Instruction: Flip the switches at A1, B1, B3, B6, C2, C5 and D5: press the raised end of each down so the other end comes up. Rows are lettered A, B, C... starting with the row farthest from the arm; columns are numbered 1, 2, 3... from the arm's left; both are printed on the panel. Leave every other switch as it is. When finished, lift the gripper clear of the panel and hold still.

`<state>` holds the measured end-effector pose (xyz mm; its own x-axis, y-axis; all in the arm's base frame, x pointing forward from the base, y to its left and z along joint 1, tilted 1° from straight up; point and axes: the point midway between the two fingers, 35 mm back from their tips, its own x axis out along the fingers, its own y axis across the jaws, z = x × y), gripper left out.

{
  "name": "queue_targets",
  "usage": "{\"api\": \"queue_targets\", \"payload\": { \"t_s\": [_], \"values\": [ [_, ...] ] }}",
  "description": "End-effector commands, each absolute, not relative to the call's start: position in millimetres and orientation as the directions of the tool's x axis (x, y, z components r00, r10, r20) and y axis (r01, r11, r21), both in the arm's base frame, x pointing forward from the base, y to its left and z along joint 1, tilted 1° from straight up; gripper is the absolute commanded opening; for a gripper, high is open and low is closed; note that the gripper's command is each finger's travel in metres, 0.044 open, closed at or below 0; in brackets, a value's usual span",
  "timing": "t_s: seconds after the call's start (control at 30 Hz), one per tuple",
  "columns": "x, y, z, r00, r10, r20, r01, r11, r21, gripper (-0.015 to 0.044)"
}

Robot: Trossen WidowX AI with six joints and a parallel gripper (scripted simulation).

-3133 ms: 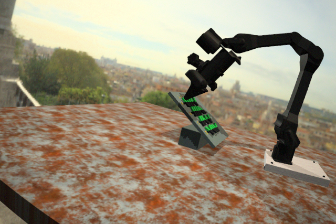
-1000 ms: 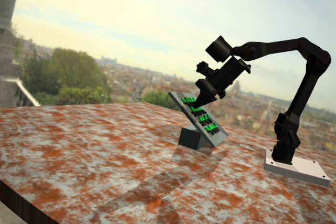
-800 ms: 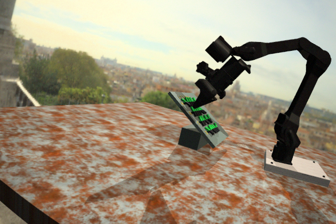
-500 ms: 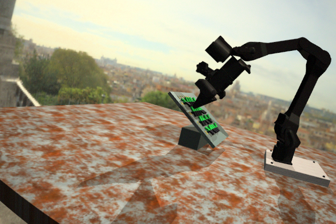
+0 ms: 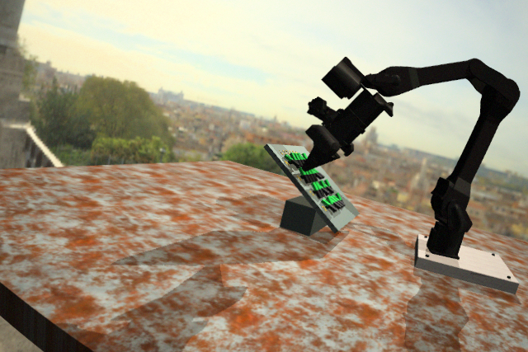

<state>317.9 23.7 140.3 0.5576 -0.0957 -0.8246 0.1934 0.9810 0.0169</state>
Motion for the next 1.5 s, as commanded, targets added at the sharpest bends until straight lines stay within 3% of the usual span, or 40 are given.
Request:
{"api": "queue_targets", "payload": {
  "t_s": [0.0,0.8,1.13,1.47],
  "values": [
    [318,24,139,0.558,-0.092,-0.825,0.187,0.982,0.017,0.0],
    [320,24,137,0.558,-0.092,-0.825,0.187,0.982,0.017,0.0],
    [282,30,189,0.576,-0.095,-0.812,0.187,0.982,0.018,0.0],
    [282,-11,180,0.57,-0.097,-0.816,0.187,0.982,0.014,0.0]
  ]
}}
